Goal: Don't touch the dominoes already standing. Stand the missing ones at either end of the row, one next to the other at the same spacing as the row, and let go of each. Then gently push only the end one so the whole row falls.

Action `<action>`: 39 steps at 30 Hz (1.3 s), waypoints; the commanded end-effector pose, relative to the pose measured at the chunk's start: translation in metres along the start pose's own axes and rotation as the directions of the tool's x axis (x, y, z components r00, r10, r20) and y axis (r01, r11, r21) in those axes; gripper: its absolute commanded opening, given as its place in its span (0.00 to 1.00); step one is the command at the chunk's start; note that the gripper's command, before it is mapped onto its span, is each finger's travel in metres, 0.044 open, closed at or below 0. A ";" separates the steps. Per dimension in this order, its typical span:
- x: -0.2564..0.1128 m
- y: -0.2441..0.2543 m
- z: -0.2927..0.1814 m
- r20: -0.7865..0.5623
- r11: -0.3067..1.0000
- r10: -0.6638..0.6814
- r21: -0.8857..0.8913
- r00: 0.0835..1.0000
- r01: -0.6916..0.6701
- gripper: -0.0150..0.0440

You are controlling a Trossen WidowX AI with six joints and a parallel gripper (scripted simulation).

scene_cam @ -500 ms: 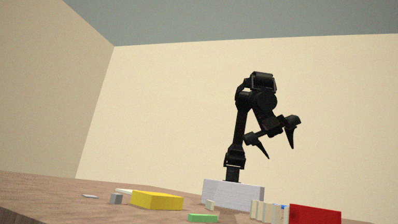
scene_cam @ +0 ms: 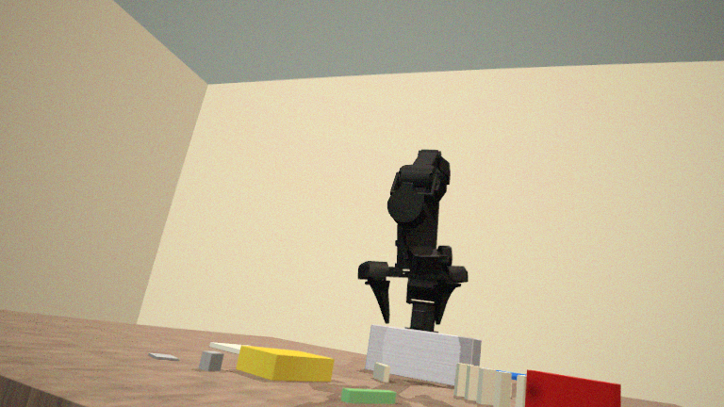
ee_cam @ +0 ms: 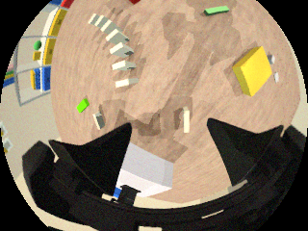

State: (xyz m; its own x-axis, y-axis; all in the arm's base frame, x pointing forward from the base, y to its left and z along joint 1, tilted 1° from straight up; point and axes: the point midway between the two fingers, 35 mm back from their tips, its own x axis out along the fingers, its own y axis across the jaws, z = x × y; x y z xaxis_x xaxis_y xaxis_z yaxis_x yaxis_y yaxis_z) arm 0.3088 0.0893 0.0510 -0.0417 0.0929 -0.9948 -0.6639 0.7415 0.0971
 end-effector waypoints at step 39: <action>0.091 -0.037 -0.022 0.002 0.988 -0.128 -0.082 0.992 0.128 0.87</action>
State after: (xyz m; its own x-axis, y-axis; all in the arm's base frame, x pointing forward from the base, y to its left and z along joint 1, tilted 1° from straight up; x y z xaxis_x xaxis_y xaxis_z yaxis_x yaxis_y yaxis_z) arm 0.3138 0.0561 -0.0427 0.0444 0.0023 -0.9990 -0.7237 0.6894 -0.0306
